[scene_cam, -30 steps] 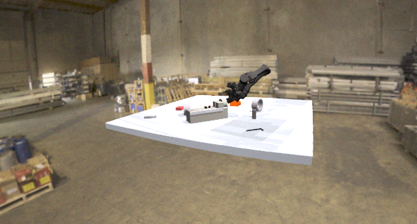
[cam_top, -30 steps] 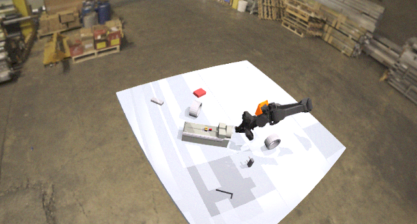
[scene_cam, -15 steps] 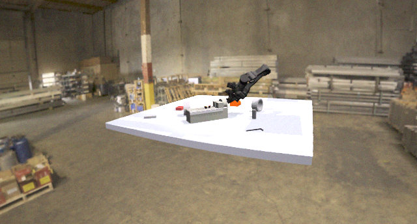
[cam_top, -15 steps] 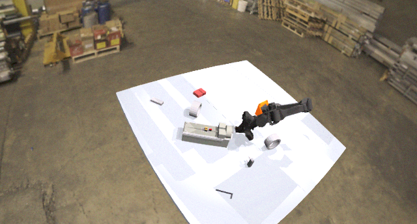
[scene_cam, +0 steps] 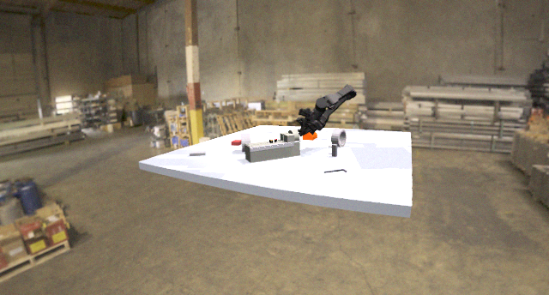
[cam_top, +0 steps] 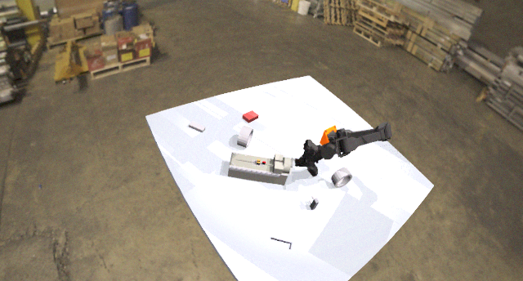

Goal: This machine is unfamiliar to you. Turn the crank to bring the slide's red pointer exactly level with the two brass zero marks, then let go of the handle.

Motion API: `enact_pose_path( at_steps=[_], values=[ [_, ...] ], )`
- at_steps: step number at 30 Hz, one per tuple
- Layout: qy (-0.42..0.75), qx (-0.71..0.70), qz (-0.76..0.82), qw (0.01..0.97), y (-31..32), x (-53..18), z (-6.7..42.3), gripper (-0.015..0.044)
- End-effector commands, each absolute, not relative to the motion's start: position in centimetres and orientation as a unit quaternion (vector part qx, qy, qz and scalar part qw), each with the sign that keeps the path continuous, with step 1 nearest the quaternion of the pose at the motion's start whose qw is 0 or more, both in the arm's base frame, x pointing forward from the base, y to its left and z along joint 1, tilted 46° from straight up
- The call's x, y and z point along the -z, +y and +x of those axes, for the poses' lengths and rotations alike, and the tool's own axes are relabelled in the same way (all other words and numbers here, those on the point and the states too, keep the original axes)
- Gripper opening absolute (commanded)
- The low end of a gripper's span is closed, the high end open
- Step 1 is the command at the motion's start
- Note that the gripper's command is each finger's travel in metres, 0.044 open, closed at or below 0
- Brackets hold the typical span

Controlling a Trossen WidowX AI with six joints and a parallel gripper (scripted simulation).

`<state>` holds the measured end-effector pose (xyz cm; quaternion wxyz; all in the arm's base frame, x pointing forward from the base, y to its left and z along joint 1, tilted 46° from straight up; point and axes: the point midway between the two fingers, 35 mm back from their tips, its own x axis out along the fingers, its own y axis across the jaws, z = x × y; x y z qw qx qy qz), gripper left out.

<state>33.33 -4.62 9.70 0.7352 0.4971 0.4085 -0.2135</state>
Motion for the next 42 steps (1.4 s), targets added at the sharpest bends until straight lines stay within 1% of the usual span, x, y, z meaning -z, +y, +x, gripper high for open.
enact_pose_path(
  at_steps=[1,24,40,41,42],
  values=[
    [0.409,0.216,0.498,0.734,-4.61,-9.57,33.26,0.0000],
    [0.409,0.214,0.497,0.735,-4.61,-9.68,33.33,0.0000],
    [0.409,0.214,0.497,0.735,-4.61,-9.68,33.33,0.0420],
    [0.409,0.214,0.497,0.735,-4.61,-9.68,33.33,0.0440],
    [0.409,0.214,0.497,0.735,-4.67,-9.74,33.32,0.0440]
  ],
)
